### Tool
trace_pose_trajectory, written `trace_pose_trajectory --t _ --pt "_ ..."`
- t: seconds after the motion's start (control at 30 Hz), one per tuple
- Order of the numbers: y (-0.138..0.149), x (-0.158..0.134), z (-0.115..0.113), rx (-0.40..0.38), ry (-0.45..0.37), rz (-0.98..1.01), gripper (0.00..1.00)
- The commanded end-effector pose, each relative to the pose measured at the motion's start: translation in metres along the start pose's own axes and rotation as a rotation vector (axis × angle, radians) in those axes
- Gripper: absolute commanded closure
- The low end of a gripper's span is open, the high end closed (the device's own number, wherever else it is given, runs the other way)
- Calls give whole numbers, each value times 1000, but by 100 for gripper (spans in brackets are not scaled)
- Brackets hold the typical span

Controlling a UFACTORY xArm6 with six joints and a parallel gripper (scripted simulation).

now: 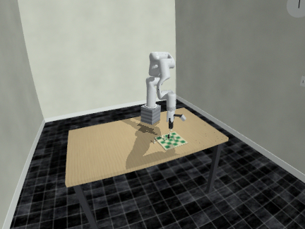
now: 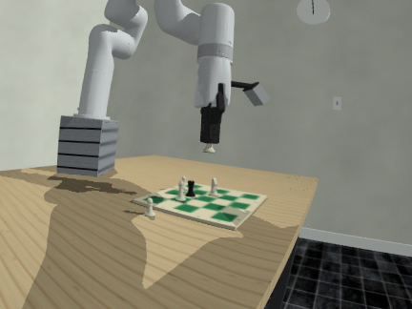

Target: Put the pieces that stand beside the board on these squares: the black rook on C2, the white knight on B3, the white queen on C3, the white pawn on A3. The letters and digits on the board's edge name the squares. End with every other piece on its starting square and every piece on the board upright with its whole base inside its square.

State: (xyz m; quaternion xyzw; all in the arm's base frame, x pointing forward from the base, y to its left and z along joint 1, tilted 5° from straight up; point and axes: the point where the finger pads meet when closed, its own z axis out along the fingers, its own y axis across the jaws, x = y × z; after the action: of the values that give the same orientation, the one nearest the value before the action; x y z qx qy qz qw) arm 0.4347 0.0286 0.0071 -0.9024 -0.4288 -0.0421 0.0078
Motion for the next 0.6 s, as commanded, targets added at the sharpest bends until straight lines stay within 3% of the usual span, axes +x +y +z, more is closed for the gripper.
trace_pose_trajectory --t 0.0,0.33,0.57 --pt "2 0 -1 -3 2 4 100" --pt "2 0 2 -3 2 4 100" --pt "2 0 24 -3 2 4 100"
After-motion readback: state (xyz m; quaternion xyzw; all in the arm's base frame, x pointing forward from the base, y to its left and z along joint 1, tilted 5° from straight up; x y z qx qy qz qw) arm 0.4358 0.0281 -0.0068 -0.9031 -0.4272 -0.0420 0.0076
